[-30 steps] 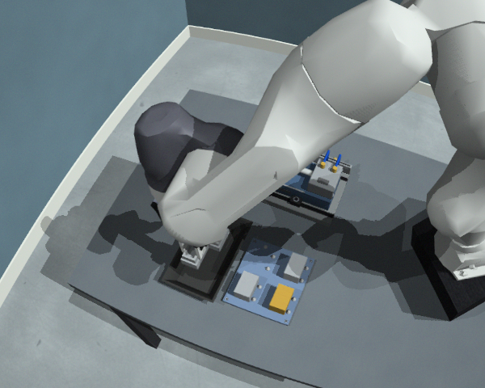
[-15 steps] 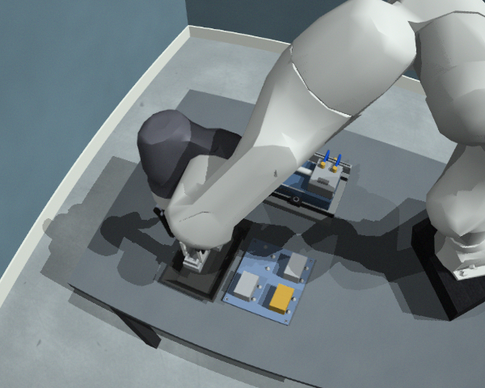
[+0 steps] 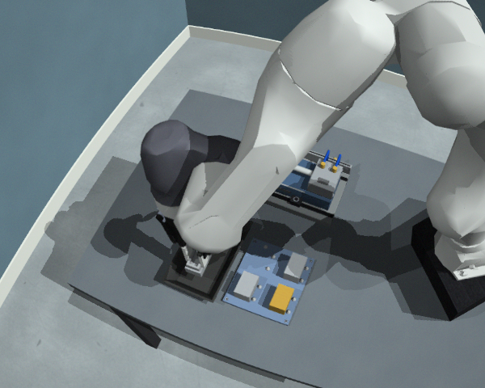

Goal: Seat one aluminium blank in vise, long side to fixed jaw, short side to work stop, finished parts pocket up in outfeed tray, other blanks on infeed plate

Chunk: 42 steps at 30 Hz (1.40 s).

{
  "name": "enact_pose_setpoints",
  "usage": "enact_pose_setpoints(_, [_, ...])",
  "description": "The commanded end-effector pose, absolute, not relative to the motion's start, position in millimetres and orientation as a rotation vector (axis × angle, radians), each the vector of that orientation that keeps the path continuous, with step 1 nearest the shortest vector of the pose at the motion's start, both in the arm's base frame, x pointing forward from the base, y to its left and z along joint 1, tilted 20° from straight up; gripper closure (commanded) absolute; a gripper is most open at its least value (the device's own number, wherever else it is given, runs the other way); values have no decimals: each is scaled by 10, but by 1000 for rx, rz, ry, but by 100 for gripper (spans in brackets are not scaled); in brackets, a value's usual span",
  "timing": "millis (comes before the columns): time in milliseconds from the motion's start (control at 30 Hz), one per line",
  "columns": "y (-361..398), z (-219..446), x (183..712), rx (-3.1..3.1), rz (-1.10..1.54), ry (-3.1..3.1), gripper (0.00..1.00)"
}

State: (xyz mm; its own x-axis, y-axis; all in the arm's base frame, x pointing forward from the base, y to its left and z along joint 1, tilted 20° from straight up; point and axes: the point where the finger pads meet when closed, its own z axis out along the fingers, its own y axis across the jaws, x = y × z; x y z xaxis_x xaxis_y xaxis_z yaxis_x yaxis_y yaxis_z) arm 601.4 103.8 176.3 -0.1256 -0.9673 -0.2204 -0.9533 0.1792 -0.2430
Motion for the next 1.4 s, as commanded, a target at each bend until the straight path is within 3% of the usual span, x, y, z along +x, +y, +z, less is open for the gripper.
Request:
enact_pose_setpoints(0, [1032, 1724, 6077, -1782, -75, 2165, 100])
enact_pose_setpoints(1367, [1105, 1319, 6200, -1782, -75, 2165, 100])
